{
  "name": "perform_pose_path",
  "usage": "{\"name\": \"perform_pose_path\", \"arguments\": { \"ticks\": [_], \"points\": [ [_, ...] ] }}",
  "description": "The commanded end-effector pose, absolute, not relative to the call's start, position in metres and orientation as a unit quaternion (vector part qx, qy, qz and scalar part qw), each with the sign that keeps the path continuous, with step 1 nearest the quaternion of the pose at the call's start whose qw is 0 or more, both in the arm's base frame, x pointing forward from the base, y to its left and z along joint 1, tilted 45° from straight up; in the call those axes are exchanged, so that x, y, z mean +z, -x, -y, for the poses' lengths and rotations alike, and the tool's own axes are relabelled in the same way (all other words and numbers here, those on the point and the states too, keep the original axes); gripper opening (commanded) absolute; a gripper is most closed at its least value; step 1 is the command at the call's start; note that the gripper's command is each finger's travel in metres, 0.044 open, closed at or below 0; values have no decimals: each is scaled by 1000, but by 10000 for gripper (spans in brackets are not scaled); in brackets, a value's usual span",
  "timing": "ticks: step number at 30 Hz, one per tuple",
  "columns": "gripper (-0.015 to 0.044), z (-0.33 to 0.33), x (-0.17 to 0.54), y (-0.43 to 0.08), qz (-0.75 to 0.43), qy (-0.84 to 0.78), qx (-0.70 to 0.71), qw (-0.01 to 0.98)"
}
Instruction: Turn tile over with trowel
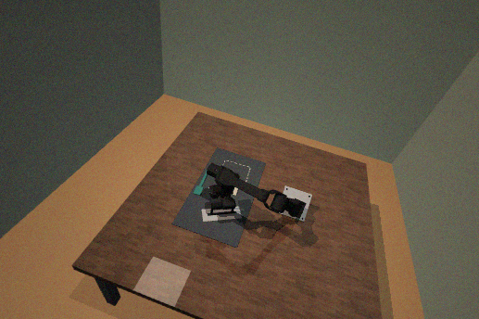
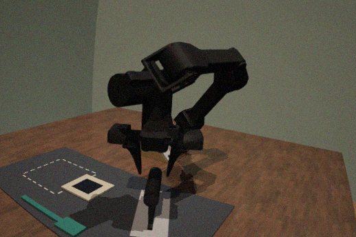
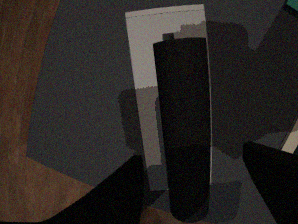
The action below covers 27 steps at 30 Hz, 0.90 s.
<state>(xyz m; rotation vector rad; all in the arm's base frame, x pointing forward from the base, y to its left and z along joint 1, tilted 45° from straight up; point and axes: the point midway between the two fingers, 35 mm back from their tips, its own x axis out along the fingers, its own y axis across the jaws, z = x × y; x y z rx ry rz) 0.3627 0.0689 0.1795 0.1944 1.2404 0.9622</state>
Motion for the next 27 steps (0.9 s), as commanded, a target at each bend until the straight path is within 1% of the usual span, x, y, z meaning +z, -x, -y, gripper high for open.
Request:
{"name": "perform_pose_path", "arguments": {
  "ticks": [1, 18, 23, 27],
  "points": [
    [270, -74, 173, -362, -561, -88, 432, 701],
    [270, -92, 156, -362, -560, -89, 433, 701],
    [139, -92, 156, -362, -560, -89, 433, 701],
    [130, -92, 156, -362, -560, -89, 433, 701]
  ]
}}
